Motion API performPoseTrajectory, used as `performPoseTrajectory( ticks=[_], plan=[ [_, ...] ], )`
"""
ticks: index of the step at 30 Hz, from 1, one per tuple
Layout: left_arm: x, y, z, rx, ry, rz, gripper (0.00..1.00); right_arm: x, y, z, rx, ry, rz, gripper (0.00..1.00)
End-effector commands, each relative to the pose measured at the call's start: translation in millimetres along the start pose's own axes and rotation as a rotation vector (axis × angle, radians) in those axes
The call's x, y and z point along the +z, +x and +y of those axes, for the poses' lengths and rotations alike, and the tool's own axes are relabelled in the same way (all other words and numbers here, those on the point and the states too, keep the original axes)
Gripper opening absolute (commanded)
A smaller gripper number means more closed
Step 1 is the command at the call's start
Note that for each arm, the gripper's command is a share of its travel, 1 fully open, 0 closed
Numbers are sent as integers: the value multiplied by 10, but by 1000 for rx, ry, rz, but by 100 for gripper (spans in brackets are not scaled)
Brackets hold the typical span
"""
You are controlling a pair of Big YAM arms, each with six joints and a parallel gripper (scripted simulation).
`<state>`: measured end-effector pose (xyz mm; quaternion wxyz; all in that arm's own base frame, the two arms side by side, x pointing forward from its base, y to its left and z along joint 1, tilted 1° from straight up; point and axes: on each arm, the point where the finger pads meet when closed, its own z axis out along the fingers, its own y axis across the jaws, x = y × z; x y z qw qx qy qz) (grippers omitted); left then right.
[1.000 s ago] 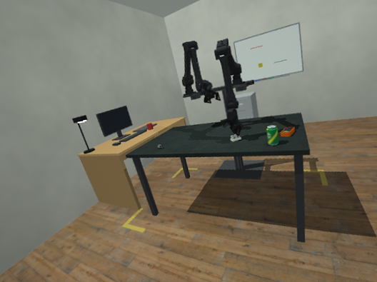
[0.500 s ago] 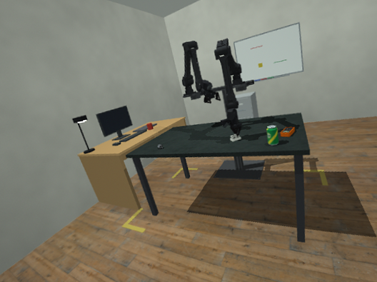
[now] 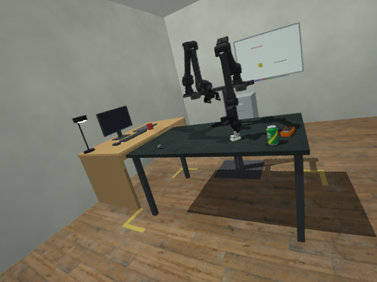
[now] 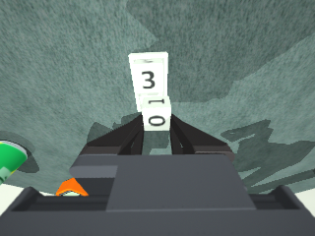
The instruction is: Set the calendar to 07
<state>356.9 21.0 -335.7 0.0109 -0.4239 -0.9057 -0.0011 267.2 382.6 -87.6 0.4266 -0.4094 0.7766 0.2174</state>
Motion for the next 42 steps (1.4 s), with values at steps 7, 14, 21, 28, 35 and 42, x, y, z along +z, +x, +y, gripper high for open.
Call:
performPoseTrajectory(
  ticks=[7,14,21,28,35,42],
  plan=[
    [-274,-77,69,9,-11,-12,24,22,-134,-49,9,8,-42,100],
    [-273,-75,66,9,-11,-11,24,-450,481,-238,14,39,-21,100],
    [-273,-75,66,9,-11,-11,24,-974,825,-343,35,65,-1,100],
    [-273,-75,66,9,-11,-11,24,-1069,859,-336,37,64,8,100],
    [-273,-75,66,9,-11,-11,24,-1081,855,-327,36,62,9,100],
    [-300,-63,49,20,-8,-9,24,-1081,855,-327,36,62,9,100]
  ],
)
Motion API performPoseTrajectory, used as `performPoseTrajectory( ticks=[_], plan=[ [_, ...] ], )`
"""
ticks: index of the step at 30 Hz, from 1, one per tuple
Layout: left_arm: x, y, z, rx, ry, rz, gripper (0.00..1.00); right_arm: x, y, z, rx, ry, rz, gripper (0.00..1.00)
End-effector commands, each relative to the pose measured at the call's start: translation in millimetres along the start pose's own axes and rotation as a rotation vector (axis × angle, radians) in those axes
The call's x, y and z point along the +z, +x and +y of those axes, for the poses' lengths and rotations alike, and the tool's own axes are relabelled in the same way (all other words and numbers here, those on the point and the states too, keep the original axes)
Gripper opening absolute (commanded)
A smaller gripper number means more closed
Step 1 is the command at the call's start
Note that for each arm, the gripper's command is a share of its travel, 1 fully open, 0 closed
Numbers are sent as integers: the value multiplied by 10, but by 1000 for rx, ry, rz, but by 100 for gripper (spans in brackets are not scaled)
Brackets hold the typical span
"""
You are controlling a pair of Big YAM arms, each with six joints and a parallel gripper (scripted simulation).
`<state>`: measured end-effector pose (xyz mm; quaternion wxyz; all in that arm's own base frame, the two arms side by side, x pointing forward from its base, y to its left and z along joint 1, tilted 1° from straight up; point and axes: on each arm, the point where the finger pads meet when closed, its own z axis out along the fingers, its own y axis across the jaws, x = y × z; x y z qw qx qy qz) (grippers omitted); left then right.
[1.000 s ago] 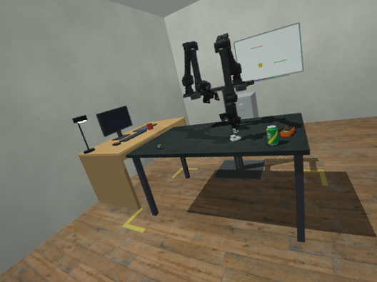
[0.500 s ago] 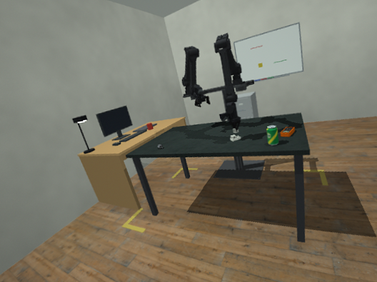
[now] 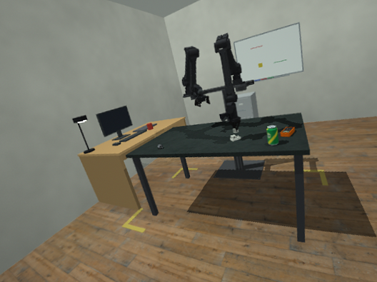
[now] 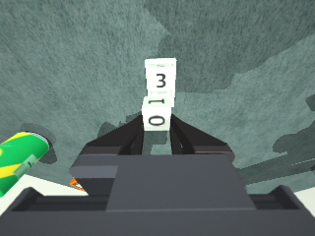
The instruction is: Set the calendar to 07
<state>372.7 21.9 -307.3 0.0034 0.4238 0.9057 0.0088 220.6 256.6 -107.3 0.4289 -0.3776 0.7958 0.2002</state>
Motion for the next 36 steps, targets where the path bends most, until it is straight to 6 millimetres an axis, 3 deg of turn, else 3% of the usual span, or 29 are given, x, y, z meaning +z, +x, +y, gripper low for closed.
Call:
performPoseTrajectory(
  ticks=[1,8,15,18,21,23,29,36],
  plan=[
    [-104,-27,-6,20,3,-1,24,-96,-18,0,-14,-2,-5,100],
    [-250,-31,-9,22,2,-2,24,-56,-44,2,-4,-1,-15,100],
    [-186,-105,-39,-29,-2,-5,24,-56,-44,2,-4,-1,-15,100],
    [-178,-353,-75,-81,-25,-28,24,-56,-44,2,-4,-1,-15,100],
    [-68,-729,-312,-83,-39,-52,24,-56,-44,2,-4,-1,-15,100],
    [23,-860,-507,-70,-46,-60,24,-56,-44,2,-4,-1,-15,100],
    [375,-845,-1112,-32,10,3,24,-56,-44,2,-4,-1,-15,100],
    [479,-793,-1248,-2,26,23,24,-56,-44,2,-4,-1,-15,100]
  ],
)
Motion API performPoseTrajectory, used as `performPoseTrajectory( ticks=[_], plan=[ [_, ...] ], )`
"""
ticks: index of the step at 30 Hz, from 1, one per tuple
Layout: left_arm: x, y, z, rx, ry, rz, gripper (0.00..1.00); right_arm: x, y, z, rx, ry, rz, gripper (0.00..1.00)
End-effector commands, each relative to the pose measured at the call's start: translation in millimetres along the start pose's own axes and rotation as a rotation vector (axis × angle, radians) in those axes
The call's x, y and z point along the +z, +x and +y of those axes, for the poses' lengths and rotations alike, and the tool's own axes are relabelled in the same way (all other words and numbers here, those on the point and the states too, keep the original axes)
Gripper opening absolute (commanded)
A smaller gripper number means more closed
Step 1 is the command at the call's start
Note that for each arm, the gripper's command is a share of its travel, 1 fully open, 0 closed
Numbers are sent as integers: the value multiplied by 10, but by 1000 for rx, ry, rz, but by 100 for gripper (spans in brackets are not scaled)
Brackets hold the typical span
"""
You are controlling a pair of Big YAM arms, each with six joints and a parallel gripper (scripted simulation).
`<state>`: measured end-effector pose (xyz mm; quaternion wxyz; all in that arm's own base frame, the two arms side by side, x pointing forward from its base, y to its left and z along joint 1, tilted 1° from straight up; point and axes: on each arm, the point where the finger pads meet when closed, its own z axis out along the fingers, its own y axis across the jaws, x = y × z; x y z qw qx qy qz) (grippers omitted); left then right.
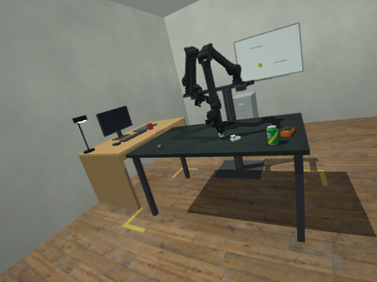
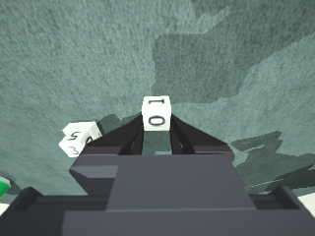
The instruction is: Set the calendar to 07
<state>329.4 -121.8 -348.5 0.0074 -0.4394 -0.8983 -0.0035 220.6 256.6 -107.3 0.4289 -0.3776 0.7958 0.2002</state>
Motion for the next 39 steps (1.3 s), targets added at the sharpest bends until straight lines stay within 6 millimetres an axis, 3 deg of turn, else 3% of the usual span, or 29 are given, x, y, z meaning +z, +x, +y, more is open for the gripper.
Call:
performPoseTrajectory(
  ticks=[1,5,11,13,20,30,34,39],
  plan=[
    [93,31,12,-34,8,8,24,-56,-44,2,-4,-1,-15,100],
    [25,-51,64,89,-4,-10,24,-56,-44,2,-4,-1,-15,100],
    [25,-49,65,425,-17,-15,24,-56,-44,2,-4,-1,-15,100],
    [25,-49,65,425,-17,-15,24,-56,-44,2,-4,-1,-15,100],
    [24,-28,52,699,-22,-13,24,-56,-44,2,-4,-1,-15,100],
    [-13,-49,115,688,-31,-21,24,-56,-44,2,-4,-1,-15,100],
    [-33,-109,47,720,-34,-28,24,-56,-44,2,-4,-1,-15,100],
    [69,-4,22,712,-17,-12,24,-56,-44,2,-4,-1,-15,100]
  ],
)
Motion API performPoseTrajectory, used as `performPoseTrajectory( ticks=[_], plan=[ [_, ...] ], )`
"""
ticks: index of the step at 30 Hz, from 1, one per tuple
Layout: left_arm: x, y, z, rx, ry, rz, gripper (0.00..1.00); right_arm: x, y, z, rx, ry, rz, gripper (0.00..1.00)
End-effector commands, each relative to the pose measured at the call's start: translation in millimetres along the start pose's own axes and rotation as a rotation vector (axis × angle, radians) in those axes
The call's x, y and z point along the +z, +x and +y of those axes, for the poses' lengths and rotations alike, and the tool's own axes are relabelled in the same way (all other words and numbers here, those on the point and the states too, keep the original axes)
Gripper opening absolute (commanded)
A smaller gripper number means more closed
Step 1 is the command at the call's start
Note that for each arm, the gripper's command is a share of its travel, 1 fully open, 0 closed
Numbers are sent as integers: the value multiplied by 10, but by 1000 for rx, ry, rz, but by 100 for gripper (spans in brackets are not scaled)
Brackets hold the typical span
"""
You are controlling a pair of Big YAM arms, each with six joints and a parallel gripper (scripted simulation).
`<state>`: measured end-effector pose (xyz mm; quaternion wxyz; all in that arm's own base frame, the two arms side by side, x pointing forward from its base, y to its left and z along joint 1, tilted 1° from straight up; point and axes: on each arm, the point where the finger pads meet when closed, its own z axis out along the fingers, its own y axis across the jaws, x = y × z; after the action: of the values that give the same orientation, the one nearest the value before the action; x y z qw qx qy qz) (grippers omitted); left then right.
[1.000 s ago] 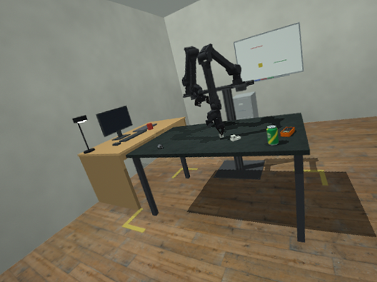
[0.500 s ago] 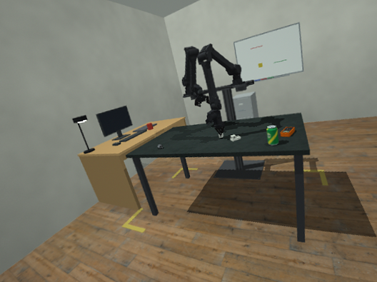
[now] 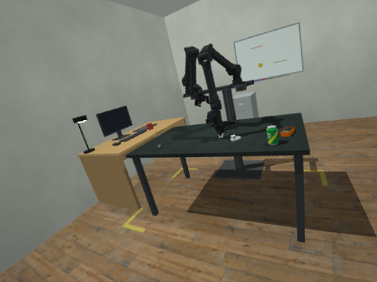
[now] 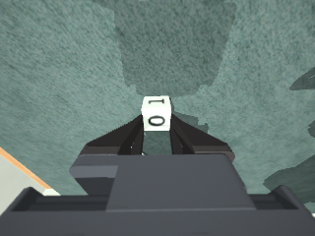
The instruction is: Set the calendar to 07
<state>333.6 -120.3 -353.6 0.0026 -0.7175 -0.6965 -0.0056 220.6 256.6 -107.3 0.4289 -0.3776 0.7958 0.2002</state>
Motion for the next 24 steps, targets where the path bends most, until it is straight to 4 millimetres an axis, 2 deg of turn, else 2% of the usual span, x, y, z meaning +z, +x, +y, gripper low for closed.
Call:
performPoseTrajectory(
  ticks=[1,24],
  plan=[
    [65,15,-68,20,5,-2,24,-56,-44,2,-4,-1,-15,100],
    [156,34,-35,13,2,-3,24,-56,-44,2,-4,-1,-15,100]
  ],
)
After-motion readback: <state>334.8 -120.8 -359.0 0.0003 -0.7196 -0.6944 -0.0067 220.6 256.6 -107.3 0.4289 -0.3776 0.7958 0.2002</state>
